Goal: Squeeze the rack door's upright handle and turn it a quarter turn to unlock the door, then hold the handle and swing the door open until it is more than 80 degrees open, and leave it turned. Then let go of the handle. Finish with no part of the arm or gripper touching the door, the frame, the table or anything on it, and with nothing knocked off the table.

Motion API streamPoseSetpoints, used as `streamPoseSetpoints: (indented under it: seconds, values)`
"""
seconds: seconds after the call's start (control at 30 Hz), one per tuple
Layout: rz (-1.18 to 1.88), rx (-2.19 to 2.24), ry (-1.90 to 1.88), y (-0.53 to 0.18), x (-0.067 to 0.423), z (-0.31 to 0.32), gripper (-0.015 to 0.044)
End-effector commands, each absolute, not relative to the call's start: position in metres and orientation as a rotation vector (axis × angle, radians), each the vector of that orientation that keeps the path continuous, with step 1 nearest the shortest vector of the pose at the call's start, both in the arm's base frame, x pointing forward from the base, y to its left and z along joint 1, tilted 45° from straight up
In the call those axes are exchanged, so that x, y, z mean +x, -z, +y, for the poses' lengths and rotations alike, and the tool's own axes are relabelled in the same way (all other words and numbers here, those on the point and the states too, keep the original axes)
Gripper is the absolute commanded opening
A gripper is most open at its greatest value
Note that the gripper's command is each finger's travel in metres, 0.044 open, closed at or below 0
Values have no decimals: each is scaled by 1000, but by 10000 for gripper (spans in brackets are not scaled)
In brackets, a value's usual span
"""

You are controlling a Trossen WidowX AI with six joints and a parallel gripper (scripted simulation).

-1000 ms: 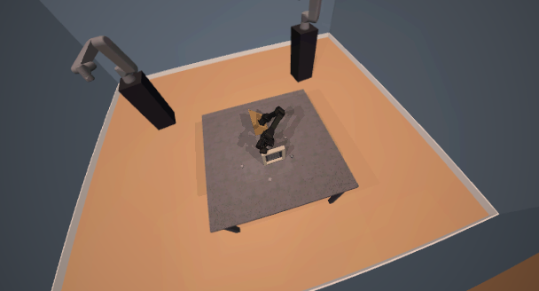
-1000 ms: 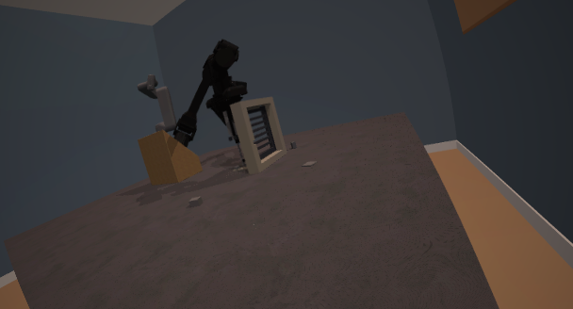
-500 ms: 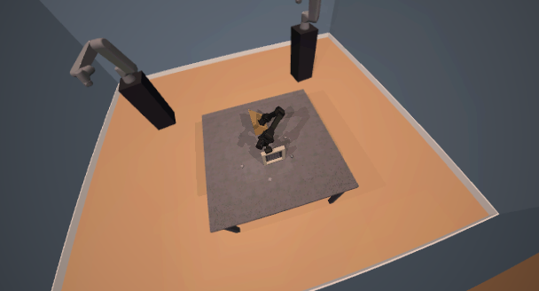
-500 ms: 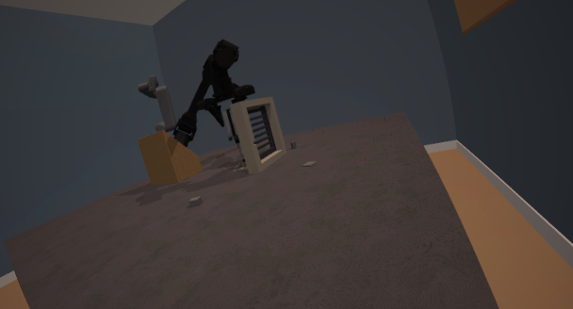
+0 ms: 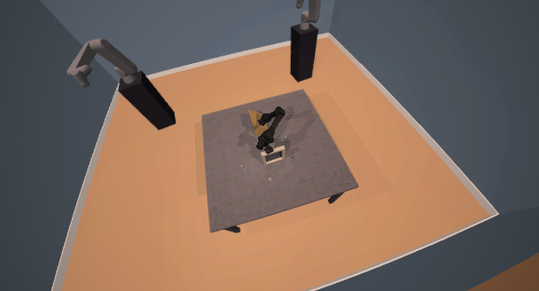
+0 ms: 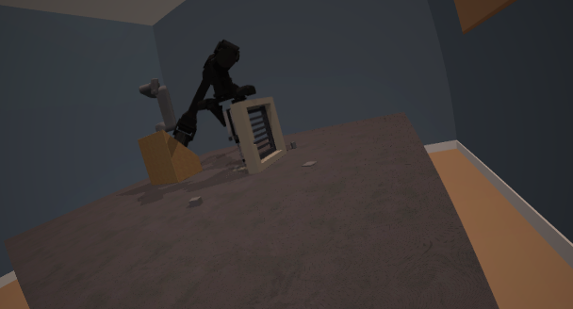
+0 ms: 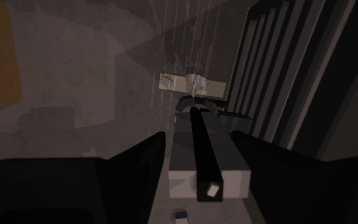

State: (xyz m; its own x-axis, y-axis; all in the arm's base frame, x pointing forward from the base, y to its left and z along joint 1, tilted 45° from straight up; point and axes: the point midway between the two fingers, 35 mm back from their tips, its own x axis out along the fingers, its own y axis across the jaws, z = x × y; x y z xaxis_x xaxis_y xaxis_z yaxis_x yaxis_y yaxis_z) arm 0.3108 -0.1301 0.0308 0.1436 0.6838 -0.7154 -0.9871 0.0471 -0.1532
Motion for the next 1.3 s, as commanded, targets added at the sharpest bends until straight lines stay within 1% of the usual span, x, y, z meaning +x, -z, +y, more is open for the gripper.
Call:
streamPoseSetpoints:
  seconds: [0.0, 1.0, 1.27]
  values:
    - [520, -727, -1368, -31, 311, -130, 209]
    - [520, -727, -1368, -31, 311, -130, 10]
    - [583, -647, -1333, -32, 308, -128, 10]
